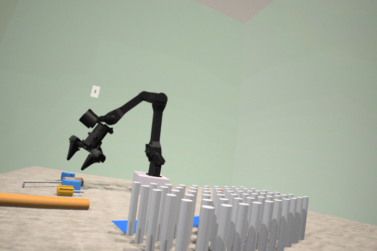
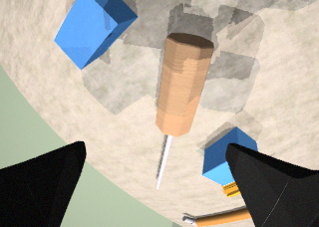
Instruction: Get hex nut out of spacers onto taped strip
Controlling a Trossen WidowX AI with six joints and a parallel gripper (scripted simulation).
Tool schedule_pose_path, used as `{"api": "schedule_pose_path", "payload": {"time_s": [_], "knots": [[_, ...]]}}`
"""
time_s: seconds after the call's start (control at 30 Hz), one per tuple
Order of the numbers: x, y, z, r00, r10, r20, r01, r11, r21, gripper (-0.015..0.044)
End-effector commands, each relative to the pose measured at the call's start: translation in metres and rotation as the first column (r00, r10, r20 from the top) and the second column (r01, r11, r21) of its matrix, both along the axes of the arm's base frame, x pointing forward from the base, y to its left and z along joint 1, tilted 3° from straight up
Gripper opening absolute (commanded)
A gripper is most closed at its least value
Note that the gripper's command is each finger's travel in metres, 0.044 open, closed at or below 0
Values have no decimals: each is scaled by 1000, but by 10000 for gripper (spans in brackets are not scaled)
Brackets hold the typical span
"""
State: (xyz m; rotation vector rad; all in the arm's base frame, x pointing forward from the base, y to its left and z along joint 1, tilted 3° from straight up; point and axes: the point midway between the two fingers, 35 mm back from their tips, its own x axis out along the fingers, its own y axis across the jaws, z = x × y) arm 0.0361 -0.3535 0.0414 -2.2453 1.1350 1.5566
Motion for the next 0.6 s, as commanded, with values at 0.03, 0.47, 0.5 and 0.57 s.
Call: {"api": "schedule_pose_path", "payload": {"time_s": [0.03,0.47,0.5,0.57], "knots": [[-2,4,-3,999,-42,16,42,999,6,440],[-2,4,-3,999,-42,16,42,999,6,280],[-2,4,-3,999,-42,16,42,999,6,280],[-1,4,-4,999,-42,16,42,999,6,280]]}}
